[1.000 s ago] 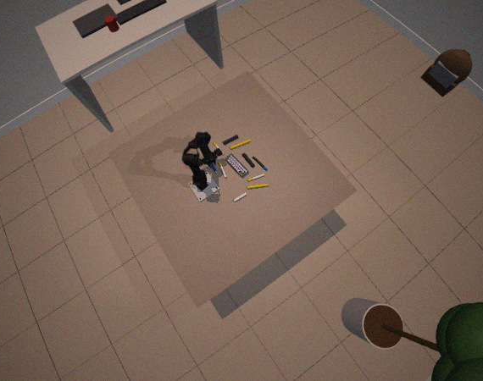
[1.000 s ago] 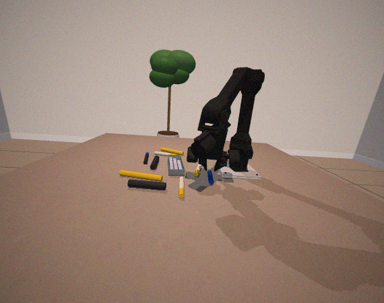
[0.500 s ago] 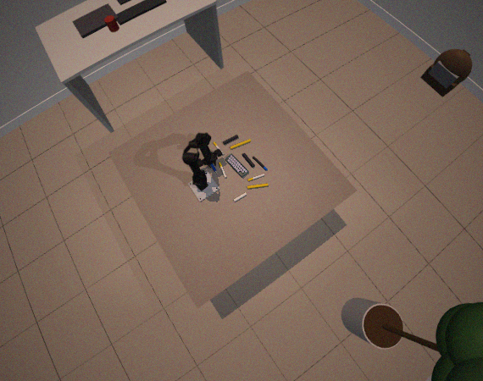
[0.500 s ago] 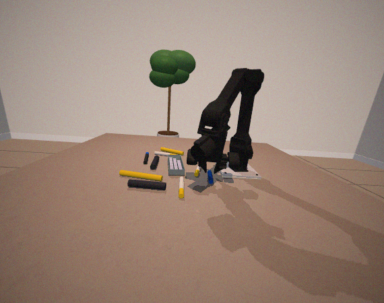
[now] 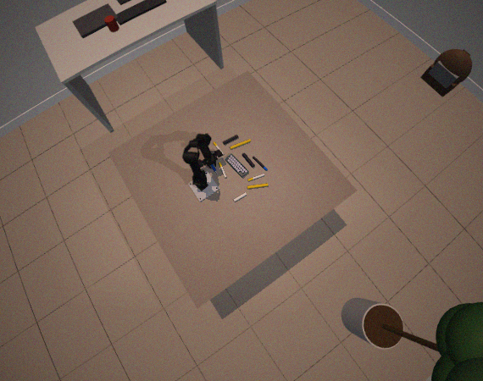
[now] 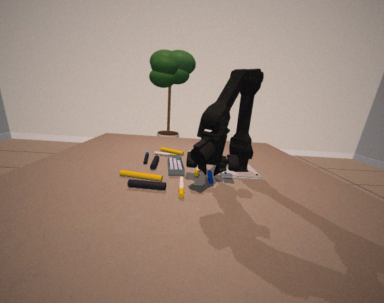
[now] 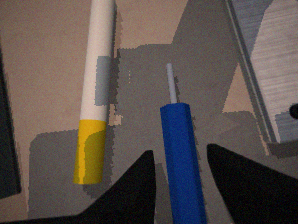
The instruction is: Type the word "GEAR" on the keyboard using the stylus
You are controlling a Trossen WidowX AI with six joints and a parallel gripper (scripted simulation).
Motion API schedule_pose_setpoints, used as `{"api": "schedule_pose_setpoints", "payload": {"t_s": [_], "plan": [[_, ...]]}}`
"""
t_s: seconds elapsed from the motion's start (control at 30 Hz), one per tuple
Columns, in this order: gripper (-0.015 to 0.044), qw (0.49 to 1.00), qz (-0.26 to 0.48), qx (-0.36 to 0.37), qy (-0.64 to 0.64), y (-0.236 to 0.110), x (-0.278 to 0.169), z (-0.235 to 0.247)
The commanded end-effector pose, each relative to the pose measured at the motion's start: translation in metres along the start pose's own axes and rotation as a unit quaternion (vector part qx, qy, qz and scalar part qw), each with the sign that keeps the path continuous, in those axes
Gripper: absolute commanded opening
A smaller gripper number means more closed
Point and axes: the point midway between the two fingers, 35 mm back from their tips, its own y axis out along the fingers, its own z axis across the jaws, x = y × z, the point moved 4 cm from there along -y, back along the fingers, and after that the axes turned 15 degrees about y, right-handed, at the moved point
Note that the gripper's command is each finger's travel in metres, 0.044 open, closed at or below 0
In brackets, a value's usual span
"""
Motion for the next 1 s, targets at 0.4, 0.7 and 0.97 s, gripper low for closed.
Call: {"api": "schedule_pose_setpoints", "payload": {"t_s": [0.4, 0.7, 0.97], "plan": [[0.0000, 1.000, -0.001, 0.000, 0.000, 0.001, 0.000, 0.000], [0.0000, 1.000, -0.002, 0.000, 0.000, -0.012, 0.006, 0.002], [0.0000, 1.000, -0.002, 0.000, -0.001, -0.042, 0.024, 0.006]]}}
